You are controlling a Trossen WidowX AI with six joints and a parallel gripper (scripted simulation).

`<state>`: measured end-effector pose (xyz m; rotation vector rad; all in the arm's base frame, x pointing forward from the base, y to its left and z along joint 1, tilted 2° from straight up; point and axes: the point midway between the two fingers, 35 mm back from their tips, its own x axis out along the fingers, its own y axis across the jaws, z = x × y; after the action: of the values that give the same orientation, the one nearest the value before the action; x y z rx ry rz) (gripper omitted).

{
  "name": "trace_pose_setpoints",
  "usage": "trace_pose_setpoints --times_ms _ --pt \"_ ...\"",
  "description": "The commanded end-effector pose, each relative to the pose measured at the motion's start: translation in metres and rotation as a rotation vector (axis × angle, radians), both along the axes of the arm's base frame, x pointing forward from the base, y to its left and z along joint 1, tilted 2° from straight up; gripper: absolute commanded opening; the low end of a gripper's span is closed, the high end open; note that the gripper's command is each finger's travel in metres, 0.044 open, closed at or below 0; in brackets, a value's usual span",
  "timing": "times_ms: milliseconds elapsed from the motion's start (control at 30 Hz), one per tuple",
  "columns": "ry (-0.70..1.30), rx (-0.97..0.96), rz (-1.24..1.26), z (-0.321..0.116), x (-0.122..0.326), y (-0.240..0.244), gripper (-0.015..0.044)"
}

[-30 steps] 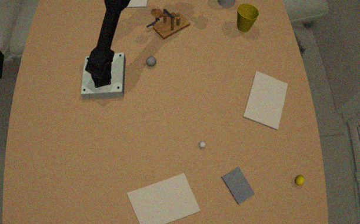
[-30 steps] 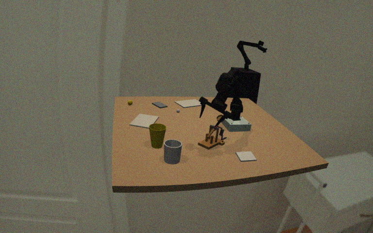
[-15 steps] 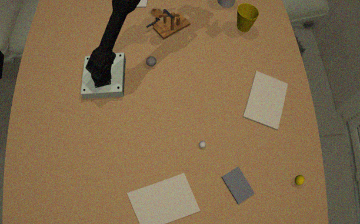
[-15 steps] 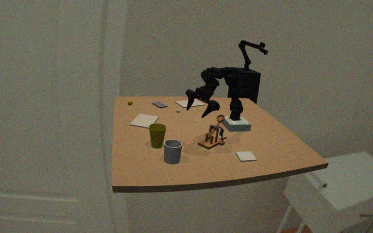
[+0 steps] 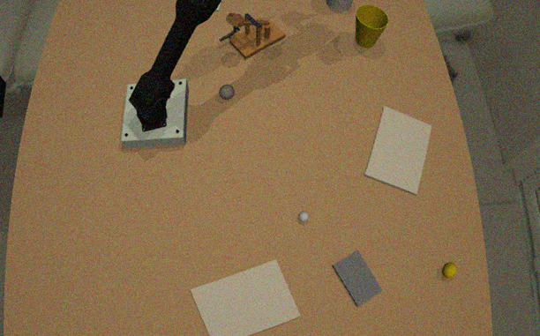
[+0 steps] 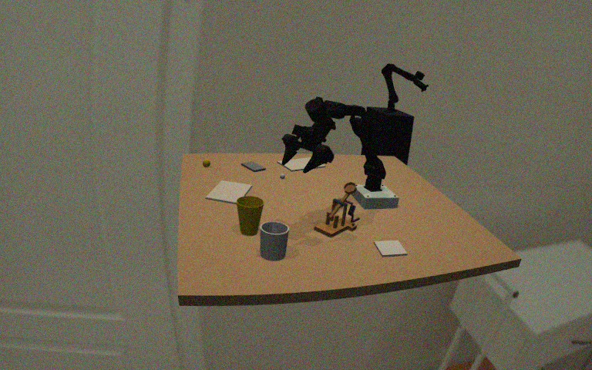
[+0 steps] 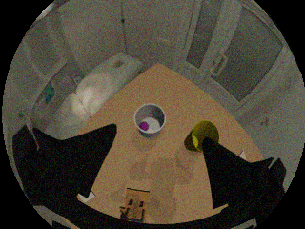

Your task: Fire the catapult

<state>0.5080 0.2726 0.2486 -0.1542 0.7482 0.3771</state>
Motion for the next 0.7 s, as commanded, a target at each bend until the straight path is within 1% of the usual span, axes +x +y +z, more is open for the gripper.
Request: trace_pose_setpoints --times_ms 0,667 --pt "-0.003 0.009 0.002 0.0013 0.0006 0.0022 0.0440" --pt "0.003 0.000 0.002 -0.0017 0.0000 0.0013 0.0440"
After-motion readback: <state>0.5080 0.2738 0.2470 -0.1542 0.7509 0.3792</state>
